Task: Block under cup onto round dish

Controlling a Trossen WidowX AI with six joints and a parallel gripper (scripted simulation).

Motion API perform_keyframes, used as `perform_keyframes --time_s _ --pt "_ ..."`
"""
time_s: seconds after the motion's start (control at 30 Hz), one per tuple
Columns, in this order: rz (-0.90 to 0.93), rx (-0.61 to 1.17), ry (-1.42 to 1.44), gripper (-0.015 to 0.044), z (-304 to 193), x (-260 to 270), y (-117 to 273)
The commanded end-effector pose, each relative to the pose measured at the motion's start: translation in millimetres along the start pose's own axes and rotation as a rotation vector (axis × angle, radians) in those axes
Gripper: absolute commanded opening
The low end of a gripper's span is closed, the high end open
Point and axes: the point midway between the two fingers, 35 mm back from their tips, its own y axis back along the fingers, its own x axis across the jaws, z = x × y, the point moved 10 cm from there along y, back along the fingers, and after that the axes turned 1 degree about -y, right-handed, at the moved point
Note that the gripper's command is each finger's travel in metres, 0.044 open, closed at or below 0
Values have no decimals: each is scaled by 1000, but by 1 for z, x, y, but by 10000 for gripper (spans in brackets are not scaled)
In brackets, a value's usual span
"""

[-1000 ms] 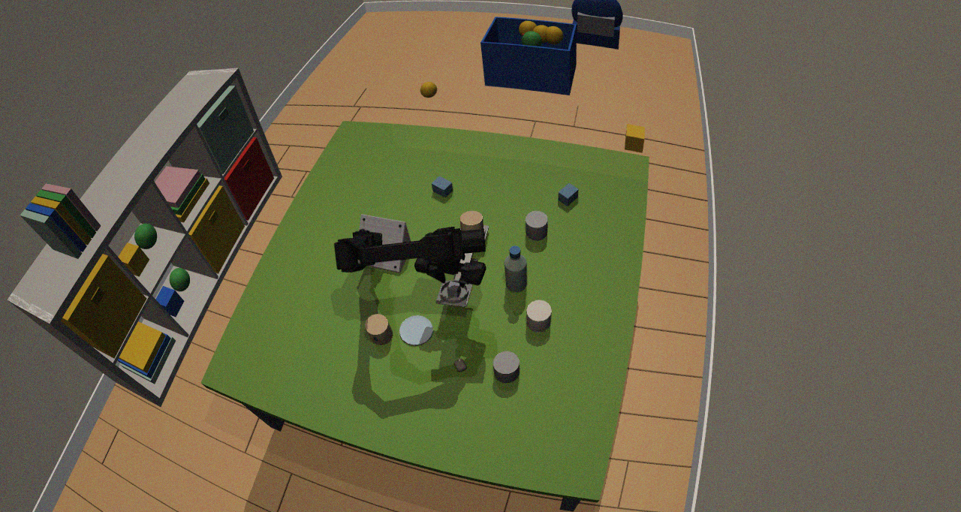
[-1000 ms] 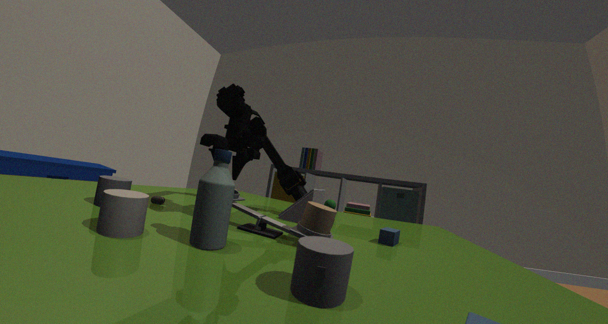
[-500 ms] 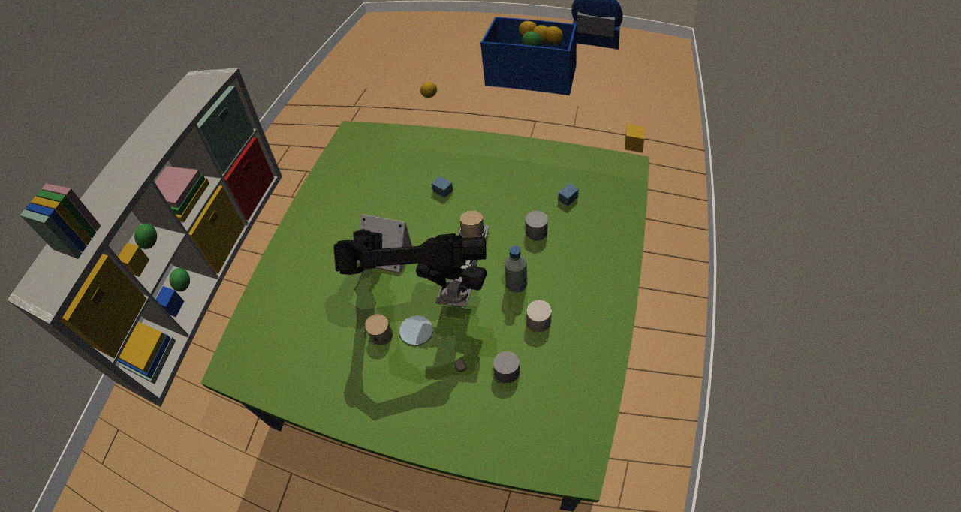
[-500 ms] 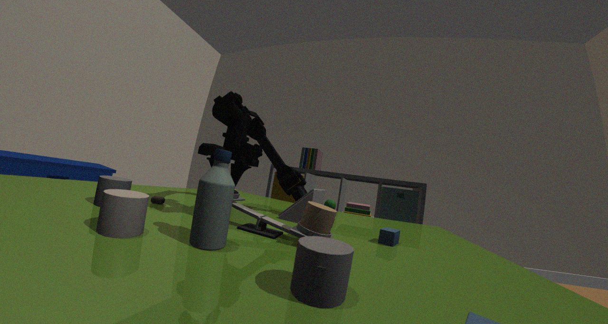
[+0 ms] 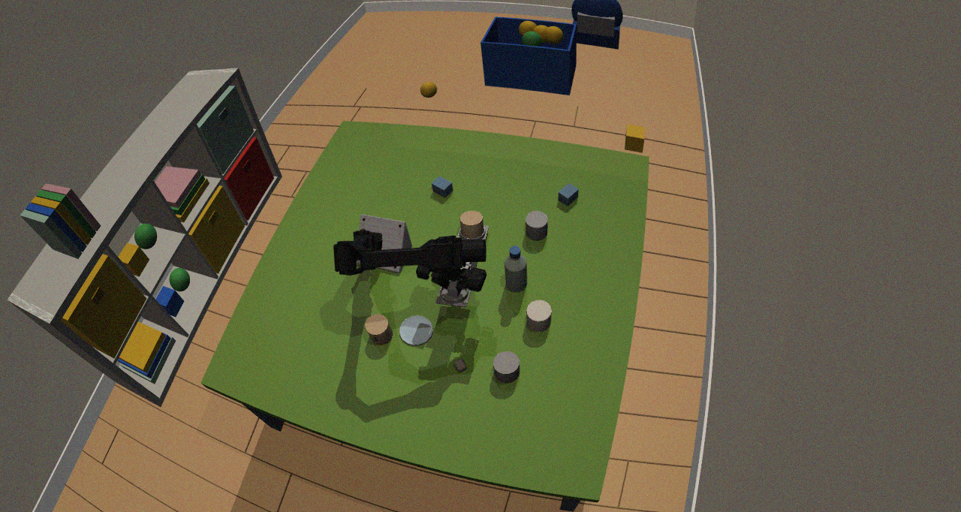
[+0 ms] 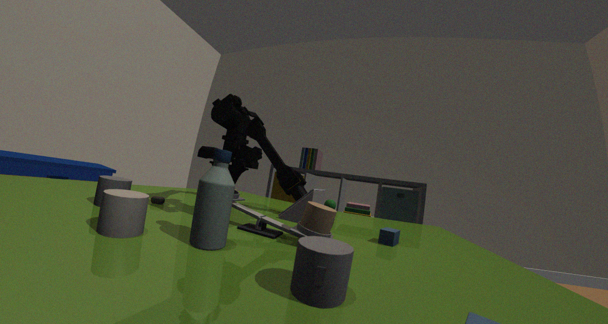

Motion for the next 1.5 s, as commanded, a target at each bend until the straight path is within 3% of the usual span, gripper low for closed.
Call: perform_keyframes --time_s 0.0,0.1,0.6,1.47 --pt "2 4 4 75 0 1 -1" --pt "-7 1 13 0 0 0 8" --pt "-88 -20 95 0 -3 12 93" --pt "-11 -2 18 0 -110 72 6"
